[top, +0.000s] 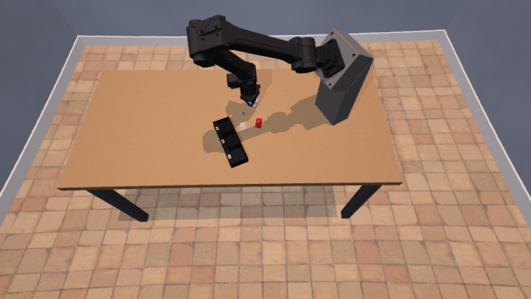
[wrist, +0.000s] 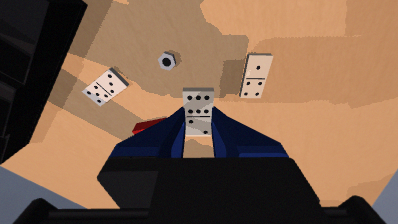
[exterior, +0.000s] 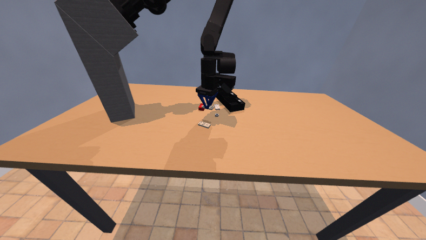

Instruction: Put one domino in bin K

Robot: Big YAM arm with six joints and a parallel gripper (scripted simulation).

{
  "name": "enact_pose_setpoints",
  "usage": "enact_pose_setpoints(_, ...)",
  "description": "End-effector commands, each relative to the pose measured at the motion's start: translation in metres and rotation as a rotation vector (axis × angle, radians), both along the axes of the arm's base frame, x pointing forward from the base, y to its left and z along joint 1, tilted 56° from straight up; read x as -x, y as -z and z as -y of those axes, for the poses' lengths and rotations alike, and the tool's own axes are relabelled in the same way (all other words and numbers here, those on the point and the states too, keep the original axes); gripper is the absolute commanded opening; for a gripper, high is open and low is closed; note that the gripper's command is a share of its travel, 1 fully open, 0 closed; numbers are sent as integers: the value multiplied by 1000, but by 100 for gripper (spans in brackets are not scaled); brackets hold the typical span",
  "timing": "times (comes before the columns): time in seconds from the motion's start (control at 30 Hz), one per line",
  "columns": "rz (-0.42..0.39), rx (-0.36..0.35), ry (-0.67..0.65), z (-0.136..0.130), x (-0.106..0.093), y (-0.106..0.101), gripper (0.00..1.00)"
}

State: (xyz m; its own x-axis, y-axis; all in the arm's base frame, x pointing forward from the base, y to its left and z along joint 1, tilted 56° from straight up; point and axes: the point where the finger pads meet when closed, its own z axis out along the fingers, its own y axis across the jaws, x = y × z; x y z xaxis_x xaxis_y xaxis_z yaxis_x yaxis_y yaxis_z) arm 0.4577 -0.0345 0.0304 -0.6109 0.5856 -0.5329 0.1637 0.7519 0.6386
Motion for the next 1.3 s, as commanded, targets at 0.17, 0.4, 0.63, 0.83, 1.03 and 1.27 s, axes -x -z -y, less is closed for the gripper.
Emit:
enact_pose_setpoints(0.17, -10, 3, 0, 3, 14, -5, 21)
enact_pose_setpoints(0.4, -10, 3, 0, 3, 14, -4, 21)
enact_pose_setpoints(0.63, -11, 9, 8, 10, 23, -9, 21)
enact_pose_setpoints(0.83, 5, 1, -6, -14, -4, -47, 21)
enact_pose_setpoints(1.03, 6, 1, -6, -24, -13, -68, 21)
enact_pose_setpoints(1.27, -50, -148, 100, -42, -31, -103, 21)
